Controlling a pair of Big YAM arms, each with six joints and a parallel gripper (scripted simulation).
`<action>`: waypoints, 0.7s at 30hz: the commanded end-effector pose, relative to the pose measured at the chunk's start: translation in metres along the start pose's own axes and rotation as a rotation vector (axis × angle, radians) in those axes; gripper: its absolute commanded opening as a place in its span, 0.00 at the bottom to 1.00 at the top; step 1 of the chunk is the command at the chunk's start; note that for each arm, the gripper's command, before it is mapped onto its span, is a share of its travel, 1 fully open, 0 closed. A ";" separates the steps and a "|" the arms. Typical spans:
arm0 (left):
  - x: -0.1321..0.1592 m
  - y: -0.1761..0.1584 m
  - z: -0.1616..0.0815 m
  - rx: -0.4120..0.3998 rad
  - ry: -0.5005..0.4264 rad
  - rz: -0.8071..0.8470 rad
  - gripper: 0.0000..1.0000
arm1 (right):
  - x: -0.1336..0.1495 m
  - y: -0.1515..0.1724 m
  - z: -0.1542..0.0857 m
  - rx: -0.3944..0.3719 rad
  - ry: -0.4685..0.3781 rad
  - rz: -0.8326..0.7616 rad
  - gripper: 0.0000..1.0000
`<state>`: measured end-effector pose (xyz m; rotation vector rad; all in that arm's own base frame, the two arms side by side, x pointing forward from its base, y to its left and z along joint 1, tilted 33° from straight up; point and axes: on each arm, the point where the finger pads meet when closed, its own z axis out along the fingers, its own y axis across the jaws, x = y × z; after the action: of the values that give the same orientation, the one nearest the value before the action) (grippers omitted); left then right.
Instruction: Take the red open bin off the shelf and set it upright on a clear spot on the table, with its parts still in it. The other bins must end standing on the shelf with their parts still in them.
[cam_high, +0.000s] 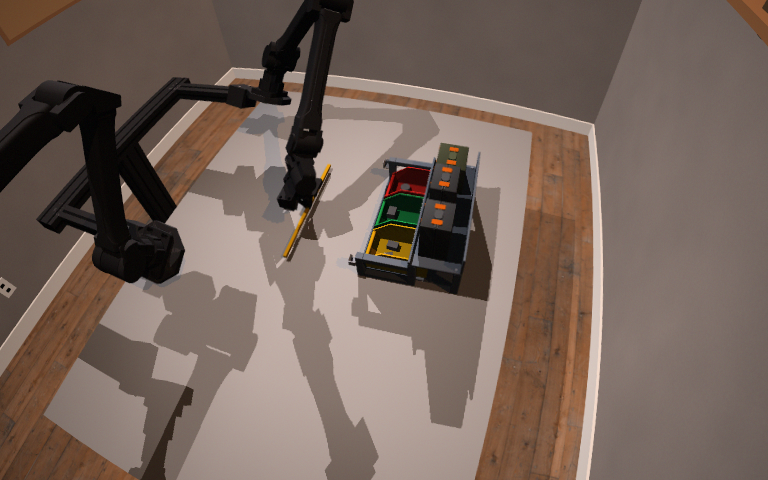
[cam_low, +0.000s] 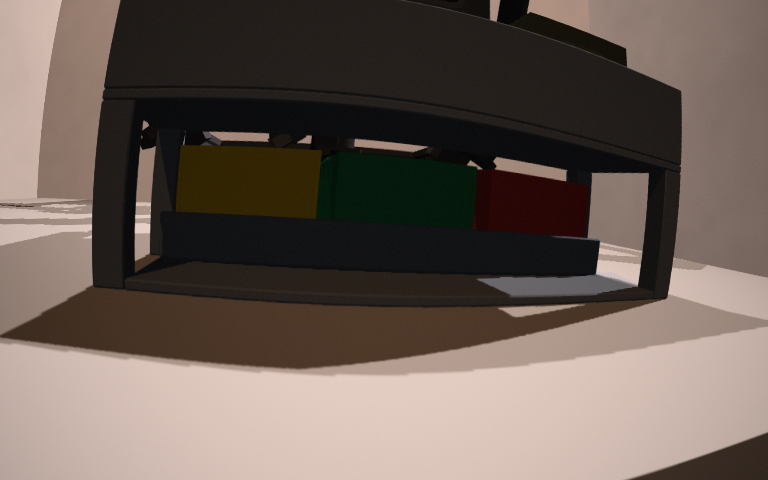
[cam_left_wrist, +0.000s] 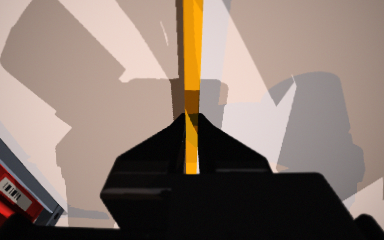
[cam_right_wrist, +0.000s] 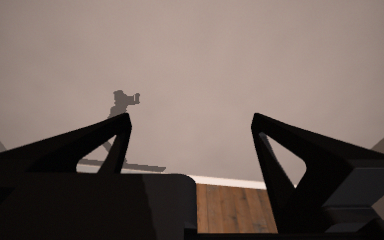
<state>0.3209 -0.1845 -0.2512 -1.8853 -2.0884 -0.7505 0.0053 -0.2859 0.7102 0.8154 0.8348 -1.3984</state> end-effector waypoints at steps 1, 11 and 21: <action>-0.008 0.015 -0.003 -0.014 -0.023 -0.015 0.00 | -0.017 -0.004 -0.009 0.011 -0.048 0.000 1.00; -0.001 0.010 0.004 0.003 -0.008 -0.012 0.00 | -0.017 -0.004 -0.009 0.011 -0.048 0.000 1.00; 0.003 0.006 0.006 0.012 -0.001 -0.010 0.00 | -0.017 -0.004 -0.009 0.011 -0.048 0.000 1.00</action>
<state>0.3202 -0.1785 -0.2546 -1.8712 -2.0855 -0.7442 0.0053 -0.2859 0.7102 0.8154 0.8348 -1.3984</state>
